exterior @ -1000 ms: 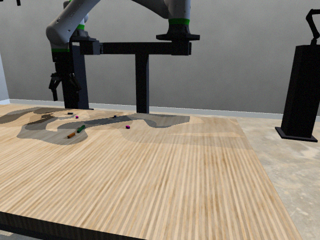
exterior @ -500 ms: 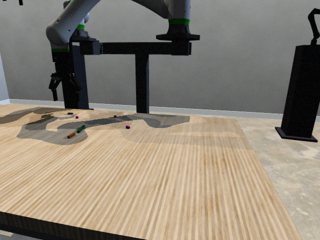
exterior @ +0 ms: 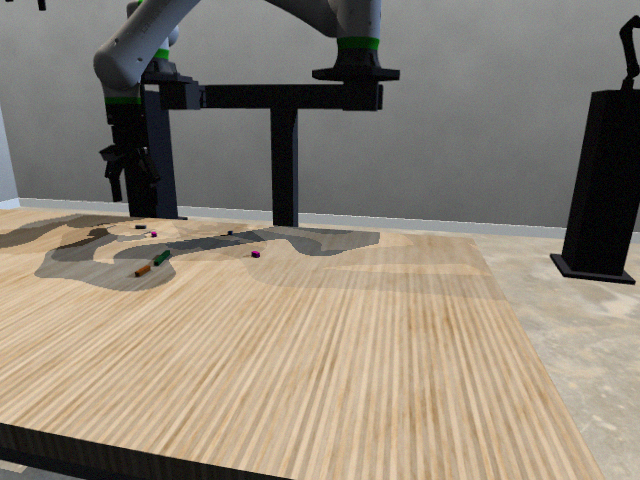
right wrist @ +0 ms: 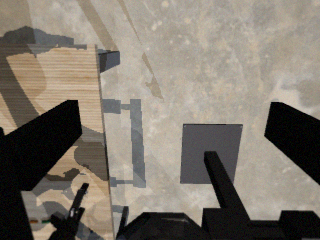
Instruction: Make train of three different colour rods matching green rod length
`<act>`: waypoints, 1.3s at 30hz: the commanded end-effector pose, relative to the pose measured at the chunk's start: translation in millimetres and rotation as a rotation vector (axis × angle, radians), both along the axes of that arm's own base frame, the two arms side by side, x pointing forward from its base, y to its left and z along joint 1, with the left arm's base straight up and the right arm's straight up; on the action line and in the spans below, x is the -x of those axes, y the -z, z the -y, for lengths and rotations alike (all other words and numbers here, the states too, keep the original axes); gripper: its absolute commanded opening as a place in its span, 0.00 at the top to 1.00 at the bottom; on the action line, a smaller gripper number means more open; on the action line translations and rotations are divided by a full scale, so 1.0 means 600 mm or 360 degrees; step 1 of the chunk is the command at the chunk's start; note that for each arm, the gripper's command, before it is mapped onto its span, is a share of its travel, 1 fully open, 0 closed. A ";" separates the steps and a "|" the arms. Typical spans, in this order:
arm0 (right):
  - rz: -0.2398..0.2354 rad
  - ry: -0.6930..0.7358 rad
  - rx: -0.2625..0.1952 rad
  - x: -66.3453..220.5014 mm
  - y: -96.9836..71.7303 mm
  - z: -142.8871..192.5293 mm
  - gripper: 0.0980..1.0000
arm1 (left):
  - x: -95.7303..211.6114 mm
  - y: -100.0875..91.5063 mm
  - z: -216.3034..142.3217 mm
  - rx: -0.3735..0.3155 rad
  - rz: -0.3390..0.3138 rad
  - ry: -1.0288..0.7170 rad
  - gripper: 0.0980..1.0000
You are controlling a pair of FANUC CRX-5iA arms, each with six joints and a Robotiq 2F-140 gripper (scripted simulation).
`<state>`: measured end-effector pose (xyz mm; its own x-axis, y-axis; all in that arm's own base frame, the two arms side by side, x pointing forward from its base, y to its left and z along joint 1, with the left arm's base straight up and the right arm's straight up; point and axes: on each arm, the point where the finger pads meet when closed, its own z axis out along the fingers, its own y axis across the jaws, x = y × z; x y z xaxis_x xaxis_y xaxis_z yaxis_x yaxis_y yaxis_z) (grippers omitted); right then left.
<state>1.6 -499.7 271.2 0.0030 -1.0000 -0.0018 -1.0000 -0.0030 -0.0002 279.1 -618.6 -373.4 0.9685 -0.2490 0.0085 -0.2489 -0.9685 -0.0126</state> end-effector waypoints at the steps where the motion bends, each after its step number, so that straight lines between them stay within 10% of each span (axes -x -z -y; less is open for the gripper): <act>1: 0.0000 0.0000 0.0003 0.000 -0.001 0.000 0.00 | -0.009 -0.002 -0.011 0.0017 -0.0017 0.0265 0.00; 39: 0.0000 0.0000 0.0003 0.000 -0.001 0.000 0.00 | -0.053 -0.002 -0.100 0.0003 -0.0022 0.1944 0.00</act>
